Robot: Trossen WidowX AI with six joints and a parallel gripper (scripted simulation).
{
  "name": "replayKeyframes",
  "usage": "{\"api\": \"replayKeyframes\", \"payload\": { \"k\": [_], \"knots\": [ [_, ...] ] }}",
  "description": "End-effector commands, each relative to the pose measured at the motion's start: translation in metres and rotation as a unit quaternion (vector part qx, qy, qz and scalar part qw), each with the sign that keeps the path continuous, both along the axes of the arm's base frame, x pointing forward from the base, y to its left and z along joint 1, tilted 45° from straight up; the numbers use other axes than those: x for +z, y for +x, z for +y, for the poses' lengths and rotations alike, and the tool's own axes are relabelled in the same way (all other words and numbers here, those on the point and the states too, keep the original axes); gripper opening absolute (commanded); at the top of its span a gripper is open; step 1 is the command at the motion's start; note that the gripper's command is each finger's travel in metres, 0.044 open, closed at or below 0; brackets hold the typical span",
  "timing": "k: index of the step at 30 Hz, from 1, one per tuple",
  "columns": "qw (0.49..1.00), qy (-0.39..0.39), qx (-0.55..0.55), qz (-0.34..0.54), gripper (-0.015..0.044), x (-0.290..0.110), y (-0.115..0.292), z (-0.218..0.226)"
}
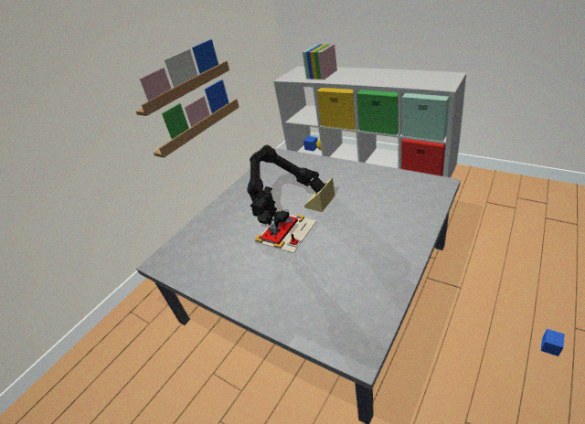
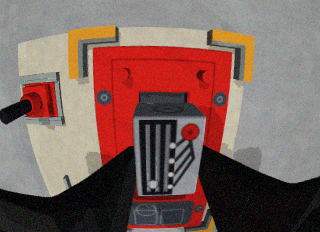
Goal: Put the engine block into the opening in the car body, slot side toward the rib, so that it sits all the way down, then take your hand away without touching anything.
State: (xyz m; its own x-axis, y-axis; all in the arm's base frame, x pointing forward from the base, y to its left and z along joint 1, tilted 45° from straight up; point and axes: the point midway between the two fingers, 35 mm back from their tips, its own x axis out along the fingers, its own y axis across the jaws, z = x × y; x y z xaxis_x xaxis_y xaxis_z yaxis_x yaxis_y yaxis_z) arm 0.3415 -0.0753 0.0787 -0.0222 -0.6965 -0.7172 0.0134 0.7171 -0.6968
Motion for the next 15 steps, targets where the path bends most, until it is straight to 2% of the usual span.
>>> {"api": "replayKeyframes", "payload": {
  "k": [1,15],
  "knots": [
    [1.0,-0.002,0.011,0.01,0.0158,0.0007,0.0002,-0.0007],
    [1.0,-0.002,-0.005,-0.006,0.0158,-0.0026,0.0,-0.0042]
  ]
}}
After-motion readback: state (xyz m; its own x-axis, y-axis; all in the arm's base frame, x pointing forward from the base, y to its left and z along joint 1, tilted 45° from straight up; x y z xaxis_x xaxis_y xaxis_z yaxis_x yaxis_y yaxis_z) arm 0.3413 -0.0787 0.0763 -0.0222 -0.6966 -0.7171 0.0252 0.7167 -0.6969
